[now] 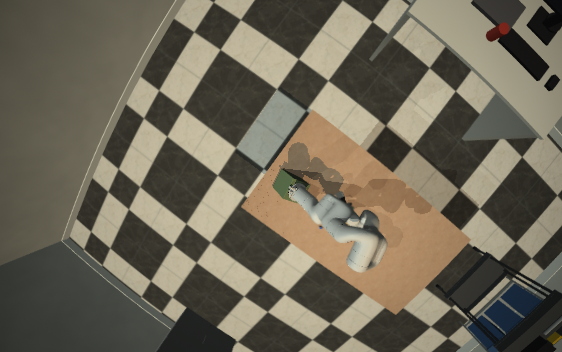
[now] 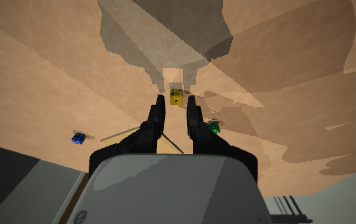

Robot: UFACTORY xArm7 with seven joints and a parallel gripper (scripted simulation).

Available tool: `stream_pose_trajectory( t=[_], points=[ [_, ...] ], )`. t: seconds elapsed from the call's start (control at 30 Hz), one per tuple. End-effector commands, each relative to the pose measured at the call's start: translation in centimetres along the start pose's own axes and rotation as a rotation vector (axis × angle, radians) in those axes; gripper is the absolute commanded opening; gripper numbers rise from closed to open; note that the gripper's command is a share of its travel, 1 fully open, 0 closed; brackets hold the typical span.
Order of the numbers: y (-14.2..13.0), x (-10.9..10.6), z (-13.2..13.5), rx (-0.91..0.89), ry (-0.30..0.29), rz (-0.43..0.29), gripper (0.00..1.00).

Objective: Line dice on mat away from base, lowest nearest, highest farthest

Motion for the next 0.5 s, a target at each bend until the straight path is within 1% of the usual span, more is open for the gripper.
stream_pose_trajectory(
  t=[0.0, 0.27, 0.47],
  points=[
    [-0.04, -0.03, 0.05, 0.000, -0.001, -0.001, 0.31],
    [-0.04, 0.06, 0.05, 0.000, -0.001, -0.001, 0.31],
    [-0.04, 0.61, 0.05, 0.000, -0.001, -0.001, 0.31]
  ],
)
Point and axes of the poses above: the point where the finger pads meet when closed, its own x axis out along the fingers, its own z axis across the jaws, y = z × x, the point moved 1 cm from there along -x, back along the fingers, and after that the axes turned 8 degrees about x, right-handed, at the moved point
